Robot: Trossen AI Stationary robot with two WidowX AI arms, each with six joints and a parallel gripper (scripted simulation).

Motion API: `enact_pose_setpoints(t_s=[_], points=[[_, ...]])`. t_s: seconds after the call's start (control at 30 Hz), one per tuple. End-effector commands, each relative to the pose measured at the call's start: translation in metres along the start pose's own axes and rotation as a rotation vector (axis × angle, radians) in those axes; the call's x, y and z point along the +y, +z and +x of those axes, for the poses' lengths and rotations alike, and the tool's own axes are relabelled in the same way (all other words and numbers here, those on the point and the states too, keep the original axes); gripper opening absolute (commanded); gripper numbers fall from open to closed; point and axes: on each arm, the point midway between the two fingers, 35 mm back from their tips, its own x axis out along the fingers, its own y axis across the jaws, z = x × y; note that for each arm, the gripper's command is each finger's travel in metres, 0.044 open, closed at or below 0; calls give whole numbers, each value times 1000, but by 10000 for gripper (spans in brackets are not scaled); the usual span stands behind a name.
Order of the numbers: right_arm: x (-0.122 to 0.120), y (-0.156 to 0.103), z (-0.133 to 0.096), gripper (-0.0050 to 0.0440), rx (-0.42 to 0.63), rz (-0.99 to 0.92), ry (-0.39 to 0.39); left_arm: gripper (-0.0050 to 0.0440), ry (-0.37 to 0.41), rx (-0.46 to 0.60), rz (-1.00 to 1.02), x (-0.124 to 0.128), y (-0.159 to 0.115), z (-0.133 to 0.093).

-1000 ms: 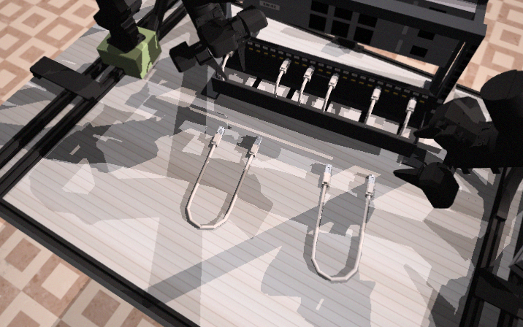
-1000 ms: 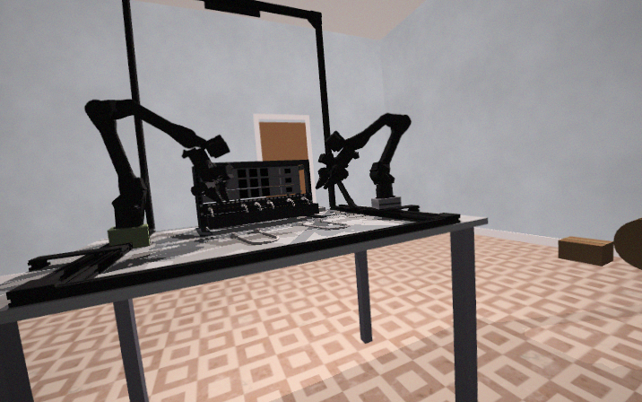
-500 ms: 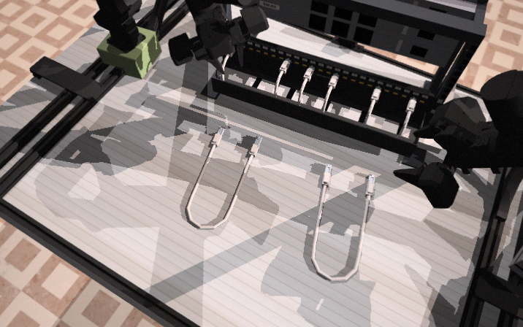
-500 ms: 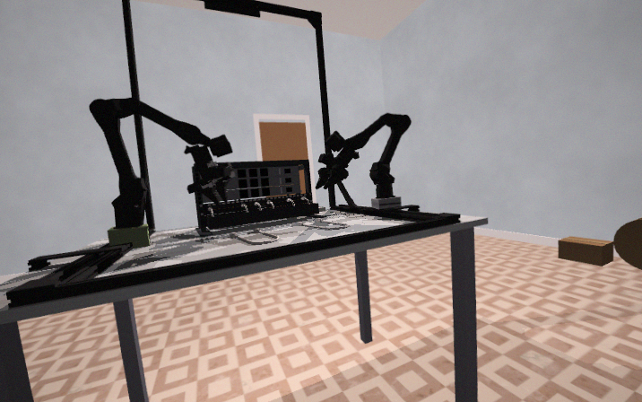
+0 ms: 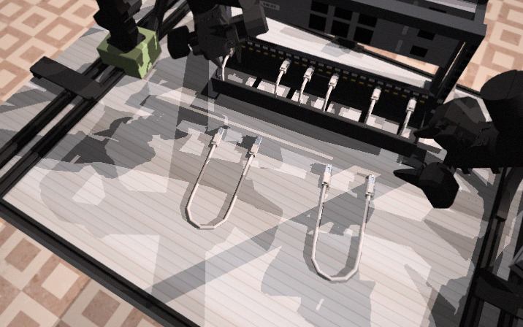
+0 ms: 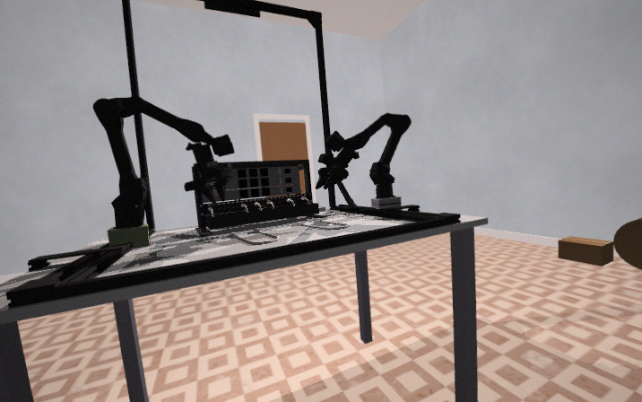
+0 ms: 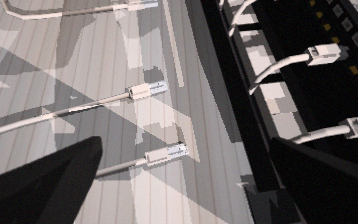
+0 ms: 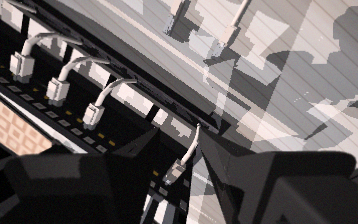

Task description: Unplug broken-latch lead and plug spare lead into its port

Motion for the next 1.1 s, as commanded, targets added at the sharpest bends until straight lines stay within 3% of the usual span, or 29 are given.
enact_pose_setpoints(t_s=[0.0,0.47,0.5,1.03,1.07], points=[[1,-5,-4,176,89,131,-23,440,0,0,0,0,0,0],[1,-5,-4,176,89,131,-23,440,0,0,0,0,0,0],[0,-16,-10,176,222,322,-57,440,0,0,0,0,0,0],[0,-16,-10,176,222,322,-57,440,0,0,0,0,0,0],[0,-26,-16,176,357,511,-90,440,0,0,0,0,0,0]])
